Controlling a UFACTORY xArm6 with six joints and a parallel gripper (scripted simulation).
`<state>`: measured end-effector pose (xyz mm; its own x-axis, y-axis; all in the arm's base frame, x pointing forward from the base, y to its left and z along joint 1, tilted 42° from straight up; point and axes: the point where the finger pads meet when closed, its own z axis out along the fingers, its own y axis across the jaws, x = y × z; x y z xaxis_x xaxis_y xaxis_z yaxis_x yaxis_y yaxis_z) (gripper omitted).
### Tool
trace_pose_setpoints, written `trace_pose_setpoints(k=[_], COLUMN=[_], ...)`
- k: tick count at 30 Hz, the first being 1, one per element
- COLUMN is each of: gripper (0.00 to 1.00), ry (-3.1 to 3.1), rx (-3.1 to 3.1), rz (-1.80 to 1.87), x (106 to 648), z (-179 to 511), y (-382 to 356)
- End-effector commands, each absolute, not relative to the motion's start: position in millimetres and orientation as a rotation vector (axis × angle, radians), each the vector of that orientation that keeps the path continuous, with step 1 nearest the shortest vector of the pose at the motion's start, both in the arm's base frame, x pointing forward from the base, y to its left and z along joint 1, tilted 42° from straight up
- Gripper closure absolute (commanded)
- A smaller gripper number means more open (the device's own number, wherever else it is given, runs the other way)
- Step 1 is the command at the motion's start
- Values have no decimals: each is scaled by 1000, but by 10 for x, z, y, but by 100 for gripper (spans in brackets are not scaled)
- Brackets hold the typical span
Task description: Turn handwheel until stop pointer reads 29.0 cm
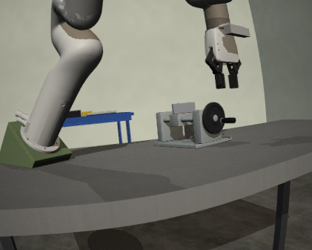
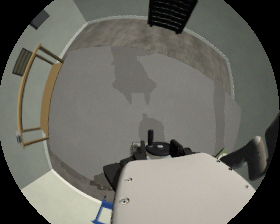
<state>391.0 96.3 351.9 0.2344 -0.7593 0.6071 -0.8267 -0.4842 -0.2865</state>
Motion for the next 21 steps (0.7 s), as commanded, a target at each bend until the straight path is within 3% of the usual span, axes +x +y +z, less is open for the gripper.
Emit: trace_pose_setpoints(k=[1,21], gripper=[43,43], ry=[-1544,-1544], rx=[2395,2395], rz=[1090,1090], x=[3919,4103], z=[3545,3280], y=[958,804])
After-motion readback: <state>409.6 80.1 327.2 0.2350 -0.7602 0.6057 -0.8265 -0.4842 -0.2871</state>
